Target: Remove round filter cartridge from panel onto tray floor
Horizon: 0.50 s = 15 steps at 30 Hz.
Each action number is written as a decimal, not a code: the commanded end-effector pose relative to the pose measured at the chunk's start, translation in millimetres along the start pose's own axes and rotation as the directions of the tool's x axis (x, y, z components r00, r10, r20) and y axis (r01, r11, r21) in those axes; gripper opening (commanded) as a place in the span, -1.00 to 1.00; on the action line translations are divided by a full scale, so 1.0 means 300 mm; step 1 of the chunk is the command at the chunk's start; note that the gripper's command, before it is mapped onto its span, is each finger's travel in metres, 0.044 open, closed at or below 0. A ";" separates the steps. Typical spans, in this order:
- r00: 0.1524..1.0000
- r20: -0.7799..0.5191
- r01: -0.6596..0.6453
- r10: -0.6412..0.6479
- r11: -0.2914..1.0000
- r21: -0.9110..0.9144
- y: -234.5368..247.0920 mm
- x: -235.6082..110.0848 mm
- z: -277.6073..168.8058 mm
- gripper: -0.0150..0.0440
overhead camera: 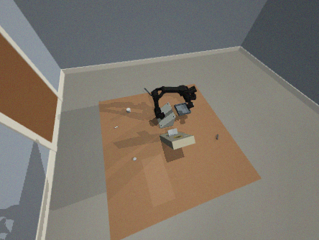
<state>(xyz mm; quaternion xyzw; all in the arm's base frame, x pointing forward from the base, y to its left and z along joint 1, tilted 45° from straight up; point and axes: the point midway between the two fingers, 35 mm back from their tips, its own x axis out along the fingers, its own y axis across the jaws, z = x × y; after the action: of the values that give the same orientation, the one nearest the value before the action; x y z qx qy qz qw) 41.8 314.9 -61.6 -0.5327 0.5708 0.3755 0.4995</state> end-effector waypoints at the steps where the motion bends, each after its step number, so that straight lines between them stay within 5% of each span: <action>1: 0.999 0.001 -0.049 0.050 0.995 -0.085 0.086 0.055 -0.034 -0.49; 15: 0.982 -0.037 -0.188 0.186 0.928 -0.320 0.297 0.208 -0.203 -0.49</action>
<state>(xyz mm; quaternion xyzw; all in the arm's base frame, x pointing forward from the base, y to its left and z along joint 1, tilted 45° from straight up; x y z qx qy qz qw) -38.3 265.9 -111.6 -0.5507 0.5571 0.4849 0.3888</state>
